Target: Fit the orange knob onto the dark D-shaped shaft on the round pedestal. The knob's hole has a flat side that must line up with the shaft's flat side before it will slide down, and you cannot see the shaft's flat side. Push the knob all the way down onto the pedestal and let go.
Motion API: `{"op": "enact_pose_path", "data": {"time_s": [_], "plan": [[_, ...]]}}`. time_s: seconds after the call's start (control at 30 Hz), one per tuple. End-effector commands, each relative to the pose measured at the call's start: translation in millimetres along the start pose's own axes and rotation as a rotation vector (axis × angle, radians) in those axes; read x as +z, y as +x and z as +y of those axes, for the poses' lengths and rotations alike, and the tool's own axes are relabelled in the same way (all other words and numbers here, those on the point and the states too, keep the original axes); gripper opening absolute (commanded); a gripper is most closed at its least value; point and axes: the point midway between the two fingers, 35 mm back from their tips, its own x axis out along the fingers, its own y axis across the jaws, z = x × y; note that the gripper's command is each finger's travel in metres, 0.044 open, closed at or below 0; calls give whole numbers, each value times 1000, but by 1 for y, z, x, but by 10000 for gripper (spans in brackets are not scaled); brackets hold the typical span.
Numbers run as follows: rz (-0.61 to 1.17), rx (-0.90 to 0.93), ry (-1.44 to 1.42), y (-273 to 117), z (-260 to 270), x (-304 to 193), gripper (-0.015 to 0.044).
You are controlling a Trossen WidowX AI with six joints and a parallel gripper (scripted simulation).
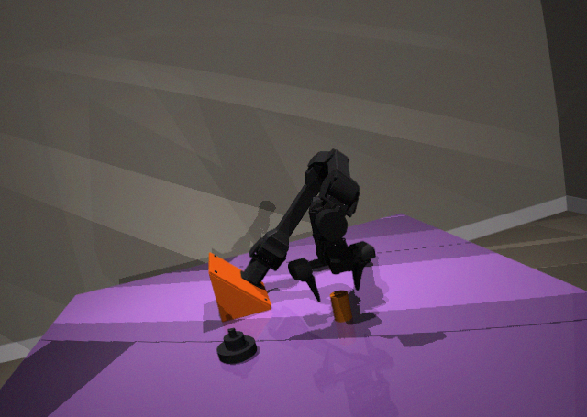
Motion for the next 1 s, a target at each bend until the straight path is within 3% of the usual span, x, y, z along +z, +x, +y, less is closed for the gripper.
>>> {"op": "enact_pose_path", "data": {"time_s": [0.0, 0.93, 0.97], "plan": [[1, 6, 3, 6, 1, 0, 440], [0, 11, 2, 48, 3, -2, 440], [0, 11, 2, 48, 3, -2, 414]]}}
